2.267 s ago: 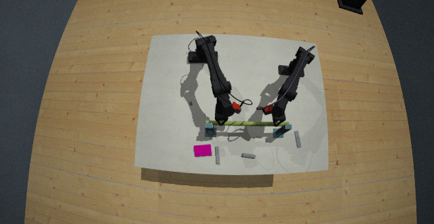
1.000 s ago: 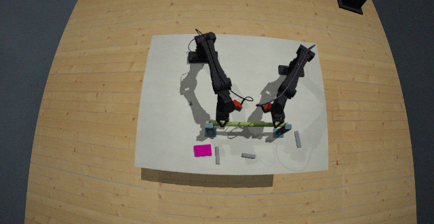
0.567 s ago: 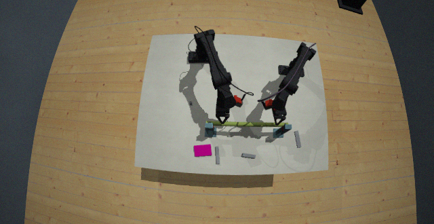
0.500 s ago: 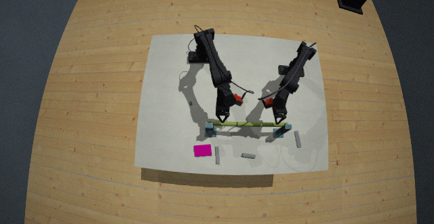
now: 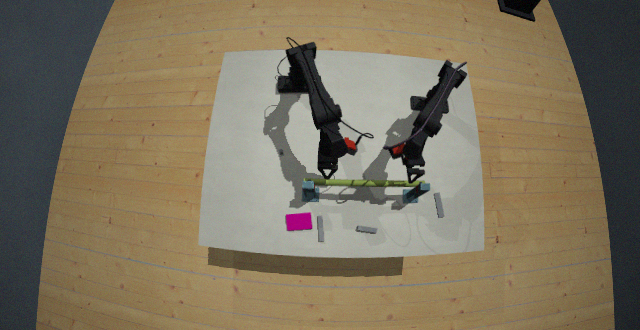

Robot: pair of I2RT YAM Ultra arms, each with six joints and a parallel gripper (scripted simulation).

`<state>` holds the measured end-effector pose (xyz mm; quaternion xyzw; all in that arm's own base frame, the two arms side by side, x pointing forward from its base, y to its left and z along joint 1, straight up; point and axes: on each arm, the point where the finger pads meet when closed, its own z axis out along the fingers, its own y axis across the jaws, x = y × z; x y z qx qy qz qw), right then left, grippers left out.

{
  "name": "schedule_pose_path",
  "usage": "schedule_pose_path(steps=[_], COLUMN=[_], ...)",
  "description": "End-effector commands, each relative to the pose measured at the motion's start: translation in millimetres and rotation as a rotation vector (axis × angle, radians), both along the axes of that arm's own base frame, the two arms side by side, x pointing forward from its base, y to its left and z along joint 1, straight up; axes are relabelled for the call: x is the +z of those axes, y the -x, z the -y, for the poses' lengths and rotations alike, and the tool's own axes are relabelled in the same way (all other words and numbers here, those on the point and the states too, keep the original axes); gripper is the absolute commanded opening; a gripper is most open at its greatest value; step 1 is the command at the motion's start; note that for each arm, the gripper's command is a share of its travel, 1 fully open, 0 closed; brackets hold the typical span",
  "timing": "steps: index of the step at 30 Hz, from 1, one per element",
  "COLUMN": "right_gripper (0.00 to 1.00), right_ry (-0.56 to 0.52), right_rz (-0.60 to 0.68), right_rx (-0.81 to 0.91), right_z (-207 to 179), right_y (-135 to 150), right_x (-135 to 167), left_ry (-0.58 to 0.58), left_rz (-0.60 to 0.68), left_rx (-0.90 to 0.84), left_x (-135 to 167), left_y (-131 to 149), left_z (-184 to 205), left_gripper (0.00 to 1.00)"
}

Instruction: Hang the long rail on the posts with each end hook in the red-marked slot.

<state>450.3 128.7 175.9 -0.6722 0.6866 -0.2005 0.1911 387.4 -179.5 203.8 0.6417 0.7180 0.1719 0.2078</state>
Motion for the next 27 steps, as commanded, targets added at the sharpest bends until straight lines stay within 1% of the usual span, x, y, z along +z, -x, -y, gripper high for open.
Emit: schedule_pose_path(steps=[1, 3, 13, 14, 16, 24, 25, 27], right_gripper=[0.71, 0.71, 0.71, 0.71, 0.71, 0.71, 0.71, 0.71], right_ry=[-0.027, -0.027, -0.016, -0.016, -0.016, -0.016, -0.016, -0.016], right_rz=[0.033, 0.033, 0.027, 0.027, 0.027, 0.027, 0.027, 0.027], right_rx=[-0.018, -0.018, -0.009, -0.009, -0.009, -0.009, -0.009, -0.009], right_z=[1.1, 1.1, 0.0, 0.0, 0.0, 0.0, 0.0, 0.0], right_y=[-4.4, -4.4, -2.8, -2.8, -2.8, -2.8, -2.8, -2.8], right_x=[14.8, 14.8, 11.2, 11.2, 11.2, 11.2, 11.2, 11.2], left_ry=[0.136, 0.215, 0.486, 0.512, 0.512, 0.739, 0.751, 0.681], left_rz=[0.012, 0.009, -0.035, -0.040, -0.040, -0.096, -0.101, -0.117], left_rx=[0.135, 0.224, 0.548, 0.580, 0.580, 0.867, 0.907, 1.023], left_x=[20.9, 27.2, 43.9, 45.5, 45.5, 59.4, 59.6, 37.7], left_y=[-2.8, -6.0, -14.2, -15.1, -15.1, -20.8, -20.1, -17.5], left_z=[-3.3, -7.1, -23.8, -25.8, -25.8, -42.9, -47.6, -68.5], left_gripper=[1.00, 1.00, 1.00, 1.00, 1.00, 1.00, 1.00, 1.00])
